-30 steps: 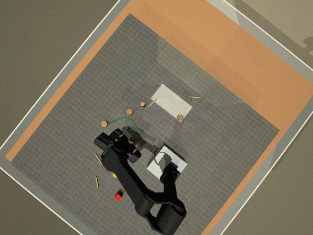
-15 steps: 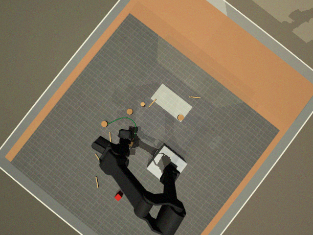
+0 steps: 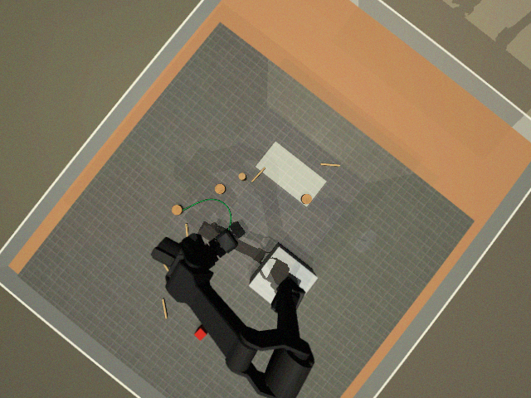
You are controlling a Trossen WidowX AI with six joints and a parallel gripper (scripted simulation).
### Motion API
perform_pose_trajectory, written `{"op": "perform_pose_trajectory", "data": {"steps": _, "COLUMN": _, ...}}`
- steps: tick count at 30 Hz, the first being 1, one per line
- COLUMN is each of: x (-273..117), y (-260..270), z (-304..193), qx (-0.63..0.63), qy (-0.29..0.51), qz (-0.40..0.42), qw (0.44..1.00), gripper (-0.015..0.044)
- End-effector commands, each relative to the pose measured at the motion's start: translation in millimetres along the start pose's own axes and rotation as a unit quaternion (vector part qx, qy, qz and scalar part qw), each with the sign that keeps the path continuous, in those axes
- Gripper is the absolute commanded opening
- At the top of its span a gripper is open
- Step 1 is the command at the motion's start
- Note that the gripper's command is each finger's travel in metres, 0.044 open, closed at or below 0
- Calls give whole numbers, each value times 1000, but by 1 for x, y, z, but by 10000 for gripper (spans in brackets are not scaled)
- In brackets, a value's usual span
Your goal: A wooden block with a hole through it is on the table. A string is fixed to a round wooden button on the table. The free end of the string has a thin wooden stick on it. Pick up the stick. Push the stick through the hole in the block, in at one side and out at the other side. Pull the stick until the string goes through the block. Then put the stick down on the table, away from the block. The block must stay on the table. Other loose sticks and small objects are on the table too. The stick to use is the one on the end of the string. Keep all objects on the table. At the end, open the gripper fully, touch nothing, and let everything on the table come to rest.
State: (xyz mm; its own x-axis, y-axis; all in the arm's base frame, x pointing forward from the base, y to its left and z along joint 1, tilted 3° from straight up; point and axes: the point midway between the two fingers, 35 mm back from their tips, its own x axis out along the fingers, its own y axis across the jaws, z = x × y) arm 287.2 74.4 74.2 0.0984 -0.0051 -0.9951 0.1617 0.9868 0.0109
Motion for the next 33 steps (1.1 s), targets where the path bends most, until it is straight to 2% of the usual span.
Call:
{"op": "perform_pose_trajectory", "data": {"steps": 1, "x": 1, "y": 12, "z": -11, "qx": 384, "qy": 5, "qz": -6, "qw": 923, "gripper": 124}}
{"op": "perform_pose_trajectory", "data": {"steps": 8, "x": 1, "y": 16, "z": -14, "qx": 529, "qy": 5, "qz": -8, "qw": 849, "gripper": 124}}
{"op": "perform_pose_trajectory", "data": {"steps": 33, "x": 12, "y": 16, "z": -13, "qx": 529, "qy": 5, "qz": -8, "qw": 849, "gripper": 124}}
